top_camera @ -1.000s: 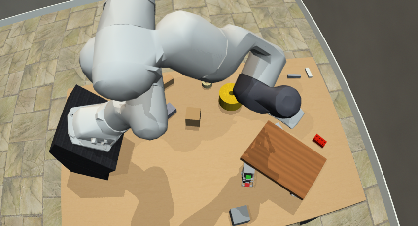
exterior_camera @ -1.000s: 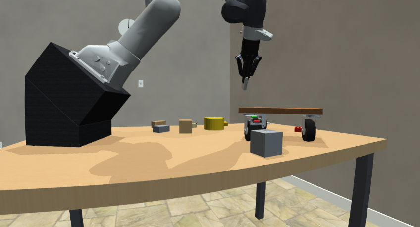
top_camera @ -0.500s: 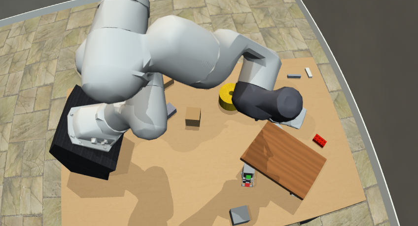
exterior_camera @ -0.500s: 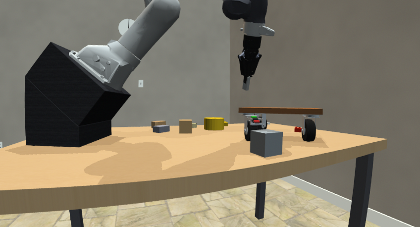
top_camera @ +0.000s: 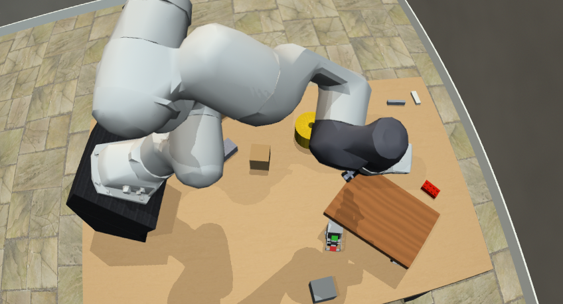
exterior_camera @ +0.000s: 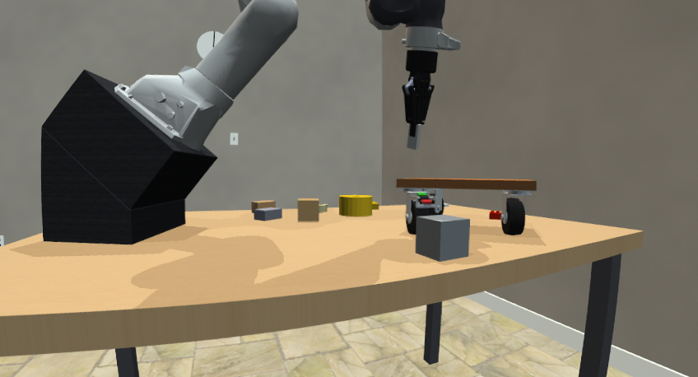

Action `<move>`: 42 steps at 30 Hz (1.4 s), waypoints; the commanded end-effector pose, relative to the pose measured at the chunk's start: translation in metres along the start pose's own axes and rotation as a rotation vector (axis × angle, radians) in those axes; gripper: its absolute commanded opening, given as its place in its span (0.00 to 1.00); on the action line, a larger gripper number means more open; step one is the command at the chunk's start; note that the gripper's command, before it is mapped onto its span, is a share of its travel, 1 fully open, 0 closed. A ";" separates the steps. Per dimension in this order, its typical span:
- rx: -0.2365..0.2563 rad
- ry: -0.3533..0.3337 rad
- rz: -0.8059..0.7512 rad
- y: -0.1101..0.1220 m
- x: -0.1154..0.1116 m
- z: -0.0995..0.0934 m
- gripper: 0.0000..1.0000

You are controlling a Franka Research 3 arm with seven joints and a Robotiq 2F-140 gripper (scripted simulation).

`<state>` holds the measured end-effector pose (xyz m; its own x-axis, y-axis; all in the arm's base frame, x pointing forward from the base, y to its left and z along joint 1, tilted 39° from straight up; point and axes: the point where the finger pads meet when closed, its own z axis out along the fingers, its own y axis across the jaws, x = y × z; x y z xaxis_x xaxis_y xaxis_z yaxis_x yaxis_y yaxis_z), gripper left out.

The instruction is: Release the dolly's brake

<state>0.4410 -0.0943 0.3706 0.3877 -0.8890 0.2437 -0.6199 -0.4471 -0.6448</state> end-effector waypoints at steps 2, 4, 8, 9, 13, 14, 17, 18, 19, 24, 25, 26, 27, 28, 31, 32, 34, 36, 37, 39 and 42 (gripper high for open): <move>-0.015 -0.001 -0.115 0.007 0.000 0.000 0.00; -0.015 -0.001 -0.115 0.007 0.000 0.000 0.00; -0.069 0.041 -0.264 0.029 0.017 -0.010 0.00; -0.069 0.041 -0.264 0.029 0.017 -0.010 0.00; -0.069 0.041 -0.264 0.029 0.017 -0.010 0.00; -0.069 0.041 -0.264 0.029 0.017 -0.010 0.00; -0.124 0.075 -0.396 0.050 0.033 -0.019 0.00; -0.124 0.075 -0.396 0.050 0.033 -0.019 0.00; -0.124 0.075 -0.396 0.050 0.033 -0.019 0.00; -0.124 0.075 -0.396 0.050 0.033 -0.019 0.00; -0.124 0.075 -0.396 0.050 0.033 -0.019 0.00; -0.124 0.075 -0.396 0.050 0.033 -0.019 0.00; -0.178 0.100 -0.509 0.068 0.047 -0.028 0.00; -0.178 0.100 -0.509 0.068 0.047 -0.028 0.00; -0.178 0.100 -0.509 0.068 0.047 -0.028 0.00; -0.178 0.100 -0.509 0.068 0.047 -0.028 0.00; -0.178 0.100 -0.509 0.068 0.047 -0.028 0.00; -0.178 0.100 -0.509 0.068 0.047 -0.028 0.00; -0.178 0.100 -0.509 0.068 0.047 -0.028 0.00; -0.226 0.118 -0.602 0.083 0.058 -0.036 0.00; -0.226 0.118 -0.602 0.083 0.058 -0.036 0.00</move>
<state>0.3924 -0.1809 0.3599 0.6020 -0.5475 0.5812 -0.4927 -0.8275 -0.2692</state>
